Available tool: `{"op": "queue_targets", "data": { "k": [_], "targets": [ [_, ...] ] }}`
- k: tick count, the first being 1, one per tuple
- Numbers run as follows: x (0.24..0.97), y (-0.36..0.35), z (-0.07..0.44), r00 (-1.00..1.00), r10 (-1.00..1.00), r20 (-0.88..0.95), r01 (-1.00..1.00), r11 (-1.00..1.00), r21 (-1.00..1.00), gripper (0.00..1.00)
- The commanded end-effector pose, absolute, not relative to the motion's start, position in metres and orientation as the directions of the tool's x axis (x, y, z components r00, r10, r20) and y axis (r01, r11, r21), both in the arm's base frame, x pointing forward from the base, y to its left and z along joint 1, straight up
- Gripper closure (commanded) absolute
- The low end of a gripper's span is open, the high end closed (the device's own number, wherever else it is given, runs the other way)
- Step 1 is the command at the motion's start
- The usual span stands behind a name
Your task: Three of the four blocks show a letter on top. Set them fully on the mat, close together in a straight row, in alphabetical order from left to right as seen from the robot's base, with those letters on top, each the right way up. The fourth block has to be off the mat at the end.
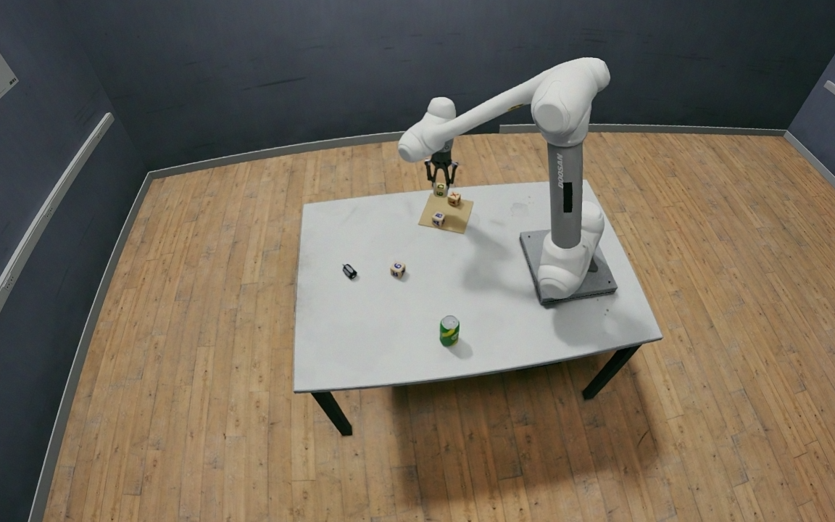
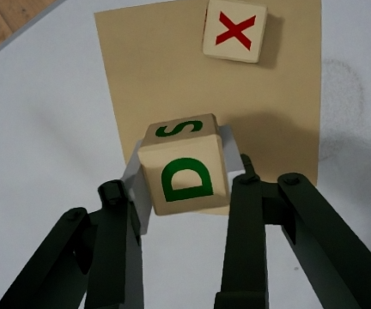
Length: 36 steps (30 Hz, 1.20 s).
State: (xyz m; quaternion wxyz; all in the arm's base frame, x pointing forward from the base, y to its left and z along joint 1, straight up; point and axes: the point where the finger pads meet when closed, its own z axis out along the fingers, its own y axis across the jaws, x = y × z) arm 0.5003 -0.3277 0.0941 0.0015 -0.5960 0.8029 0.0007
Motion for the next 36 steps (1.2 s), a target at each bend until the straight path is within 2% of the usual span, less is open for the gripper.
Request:
{"op": "queue_targets", "data": {
  "k": [1,7,28,36],
  "targets": [
    [0.487,-0.324,0.093,-0.420,-0.908,0.004,-0.908,0.420,-0.005,0.67],
    [0.476,-0.320,0.092,-0.539,-0.842,0.003,-0.842,0.539,-0.006,0.67],
    [0.475,-0.318,0.091,-0.556,-0.831,0.000,-0.831,0.556,-0.005,0.67],
    [0.475,-0.318,0.071,-0.556,-0.831,0.000,-0.831,0.556,-0.001,0.67]
  ]
}}
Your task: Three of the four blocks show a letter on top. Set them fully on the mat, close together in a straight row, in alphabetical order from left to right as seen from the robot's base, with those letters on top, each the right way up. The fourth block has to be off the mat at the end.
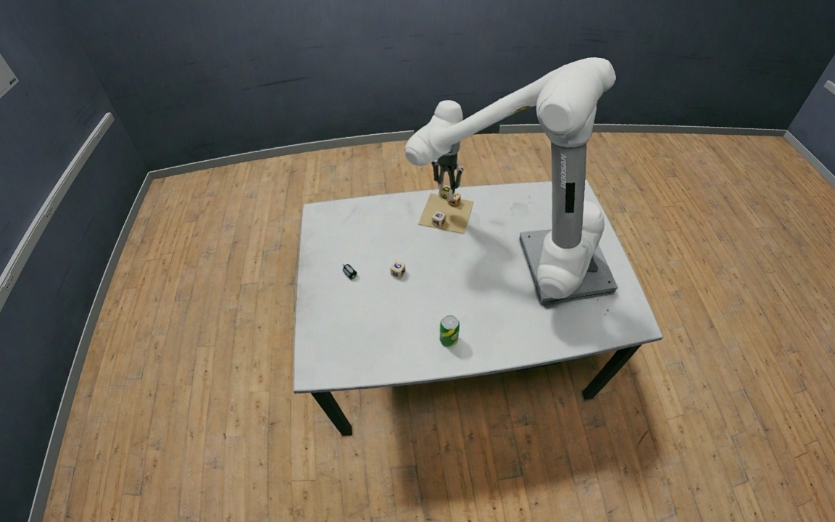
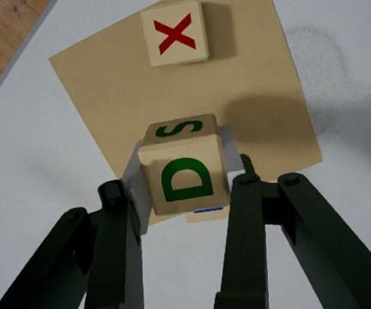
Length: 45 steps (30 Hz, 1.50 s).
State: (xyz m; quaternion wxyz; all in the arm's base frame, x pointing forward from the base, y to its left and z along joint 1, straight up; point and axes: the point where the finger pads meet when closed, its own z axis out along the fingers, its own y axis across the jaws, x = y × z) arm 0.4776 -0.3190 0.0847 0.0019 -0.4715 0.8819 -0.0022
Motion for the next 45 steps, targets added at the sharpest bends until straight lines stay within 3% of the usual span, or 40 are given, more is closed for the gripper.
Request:
{"op": "queue_targets", "data": {
  "k": [1,20,45],
  "targets": [
    [0.475,-0.318,0.067,-0.556,-0.831,0.000,-0.831,0.556,-0.001,0.67],
    [0.474,-0.318,-0.002,-0.555,-0.832,-0.001,-0.832,0.555,-0.001,0.67],
    [0.474,-0.318,-0.007,-0.555,-0.832,-0.001,-0.832,0.555,-0.001,0.67]
  ]
}}
